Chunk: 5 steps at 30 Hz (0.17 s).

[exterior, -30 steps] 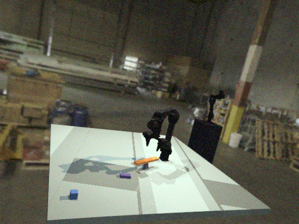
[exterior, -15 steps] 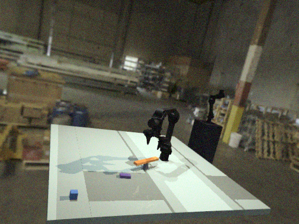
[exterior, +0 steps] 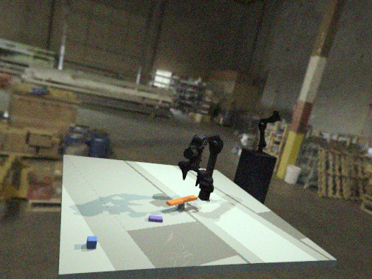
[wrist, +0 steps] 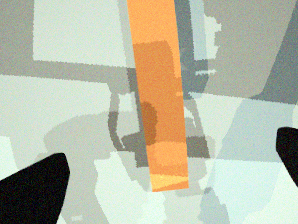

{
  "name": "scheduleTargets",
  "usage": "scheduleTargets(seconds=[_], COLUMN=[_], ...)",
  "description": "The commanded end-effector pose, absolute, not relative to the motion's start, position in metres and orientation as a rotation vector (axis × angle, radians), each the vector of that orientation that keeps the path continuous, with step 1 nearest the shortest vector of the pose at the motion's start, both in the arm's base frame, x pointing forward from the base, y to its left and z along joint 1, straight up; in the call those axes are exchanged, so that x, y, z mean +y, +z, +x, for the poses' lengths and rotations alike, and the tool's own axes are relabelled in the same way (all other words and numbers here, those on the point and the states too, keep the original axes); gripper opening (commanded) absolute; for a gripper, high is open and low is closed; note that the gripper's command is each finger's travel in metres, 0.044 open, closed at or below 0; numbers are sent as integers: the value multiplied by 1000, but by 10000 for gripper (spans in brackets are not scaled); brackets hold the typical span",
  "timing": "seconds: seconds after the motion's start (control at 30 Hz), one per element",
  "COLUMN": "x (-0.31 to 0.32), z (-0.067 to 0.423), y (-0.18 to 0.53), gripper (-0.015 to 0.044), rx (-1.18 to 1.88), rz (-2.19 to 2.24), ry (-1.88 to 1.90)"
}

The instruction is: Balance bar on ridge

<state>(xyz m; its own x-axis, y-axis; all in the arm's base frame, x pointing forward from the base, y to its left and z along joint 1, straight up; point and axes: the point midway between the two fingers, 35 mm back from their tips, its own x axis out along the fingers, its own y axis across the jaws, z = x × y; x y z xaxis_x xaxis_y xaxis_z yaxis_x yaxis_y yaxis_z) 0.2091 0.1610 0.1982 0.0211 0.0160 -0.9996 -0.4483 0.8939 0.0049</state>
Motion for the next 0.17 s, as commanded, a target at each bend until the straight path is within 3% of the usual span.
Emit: scheduleTargets(seconds=[0.0, 0.13], x=[161, 161], z=[209, 209], y=[198, 198], gripper=[440, 440], rx=[1517, 1517], rz=[-355, -355], ry=[371, 371])
